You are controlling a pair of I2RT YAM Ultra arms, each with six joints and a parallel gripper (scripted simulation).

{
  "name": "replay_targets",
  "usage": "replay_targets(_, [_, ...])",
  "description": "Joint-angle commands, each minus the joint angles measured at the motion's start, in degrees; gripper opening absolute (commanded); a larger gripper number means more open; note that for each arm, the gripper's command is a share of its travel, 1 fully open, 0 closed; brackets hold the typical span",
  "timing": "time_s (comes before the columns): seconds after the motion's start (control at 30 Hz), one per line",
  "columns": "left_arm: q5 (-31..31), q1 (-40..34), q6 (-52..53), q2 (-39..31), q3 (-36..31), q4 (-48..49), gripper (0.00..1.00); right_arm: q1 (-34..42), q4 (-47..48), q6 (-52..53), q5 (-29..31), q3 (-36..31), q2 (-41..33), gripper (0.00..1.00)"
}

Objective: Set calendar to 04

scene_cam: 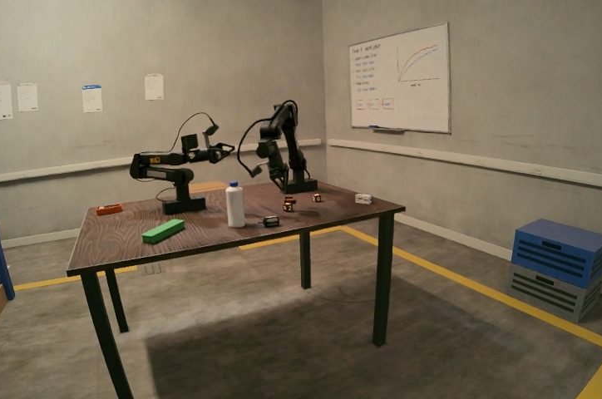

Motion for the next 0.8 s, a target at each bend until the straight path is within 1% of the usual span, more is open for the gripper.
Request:
replay_targets(0.0, [3.6, 2.0, -10.6, 0.4, 1.9, -1.1, 1.00, -0.4, 1.5, -0.1, -0.7, 0.5, -1.1, 1.00])
replay_targets(0.03, [4.2, 2.3, -12.7, 0.5, 2.0, -1.1, 1.00, -0.4, 1.5, -0.1, -0.8, 0.5, -1.1, 1.00])
replay_targets(0.1, [4.2, 2.3, -12.7, 0.5, 2.0, -1.1, 1.00, -0.4, 1.5, -0.1, -0.8, 0.5, -1.1, 1.00])
replay_targets(0.23, [7.2, 3.8, -22.9, 0.7, 2.3, -1.4, 1.00, -0.4, 1.5, -0.1, -0.8, 0.5, -1.1, 1.00])
replay_targets(0.6, [13.9, 7.5, -45.6, 1.5, 3.1, -2.3, 1.00, -0.4, 1.5, -0.1, -0.8, 0.5, -1.1, 1.00])
replay_targets(0.67, [13.9, 7.5, -45.6, 1.5, 3.1, -2.3, 1.00, -0.4, 1.5, -0.1, -0.8, 0.5, -1.1, 1.00])
replay_targets(0.77, [16.4, 8.7, -53.9, 1.7, 3.4, -2.6, 1.00, -0.4, 1.5, -0.1, -0.8, 0.5, -1.1, 1.00])
